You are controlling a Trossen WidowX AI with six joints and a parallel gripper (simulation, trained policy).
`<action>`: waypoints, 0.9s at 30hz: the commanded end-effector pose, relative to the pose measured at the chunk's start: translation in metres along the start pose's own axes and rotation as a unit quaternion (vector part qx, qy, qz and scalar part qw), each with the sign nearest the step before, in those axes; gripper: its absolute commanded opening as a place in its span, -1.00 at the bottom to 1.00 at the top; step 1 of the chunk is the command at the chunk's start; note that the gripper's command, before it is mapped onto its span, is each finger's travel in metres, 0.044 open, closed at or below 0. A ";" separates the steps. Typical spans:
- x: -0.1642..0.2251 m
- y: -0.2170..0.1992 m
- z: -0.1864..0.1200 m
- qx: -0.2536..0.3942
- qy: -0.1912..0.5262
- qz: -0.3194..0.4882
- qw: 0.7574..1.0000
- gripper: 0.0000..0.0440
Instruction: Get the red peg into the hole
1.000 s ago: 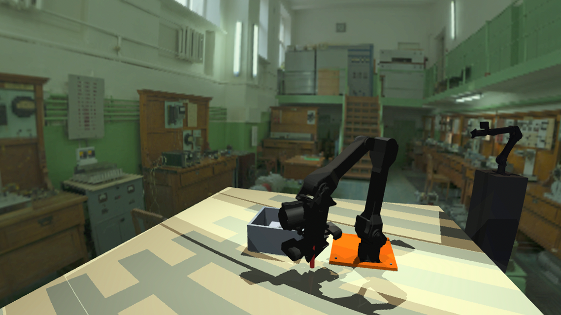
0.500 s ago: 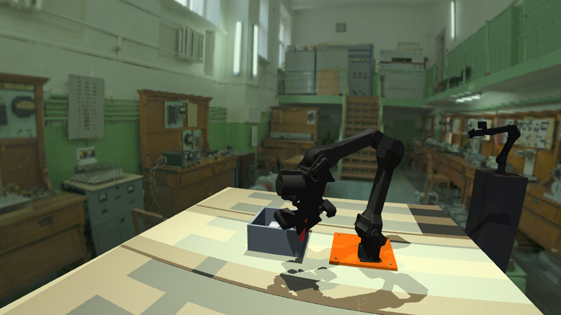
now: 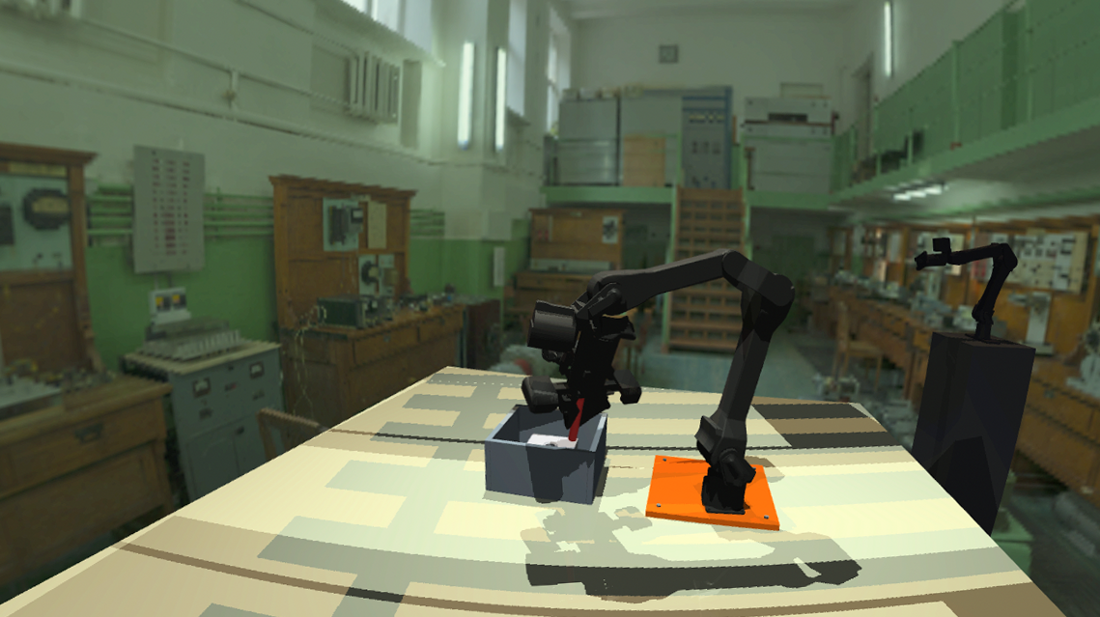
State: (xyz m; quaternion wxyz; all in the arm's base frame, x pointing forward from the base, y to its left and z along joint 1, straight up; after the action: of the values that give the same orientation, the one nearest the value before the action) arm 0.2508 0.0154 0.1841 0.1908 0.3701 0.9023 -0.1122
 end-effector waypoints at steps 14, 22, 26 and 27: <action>-0.056 -0.011 0.042 0.015 -0.006 0.003 1.000 -1.00; -0.070 -0.015 0.066 0.011 0.009 -0.024 1.000 -1.00; -0.072 -0.015 0.078 0.006 0.019 -0.041 0.999 -1.00; -0.072 -0.015 0.081 0.004 0.023 -0.046 0.999 -1.00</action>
State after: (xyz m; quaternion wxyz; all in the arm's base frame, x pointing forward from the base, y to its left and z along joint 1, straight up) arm 0.3066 -0.0667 0.1491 0.1707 0.3420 0.9163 -0.1195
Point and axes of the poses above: the point midway between the two fingers, 35 mm back from their tips, its own z axis out along the fingers, its own y axis across the jaws, x = y × z, the point moved 3 cm from there along -z, back along the fingers, and after that the axes turned 14 degrees about -z, right-handed, at the moved point
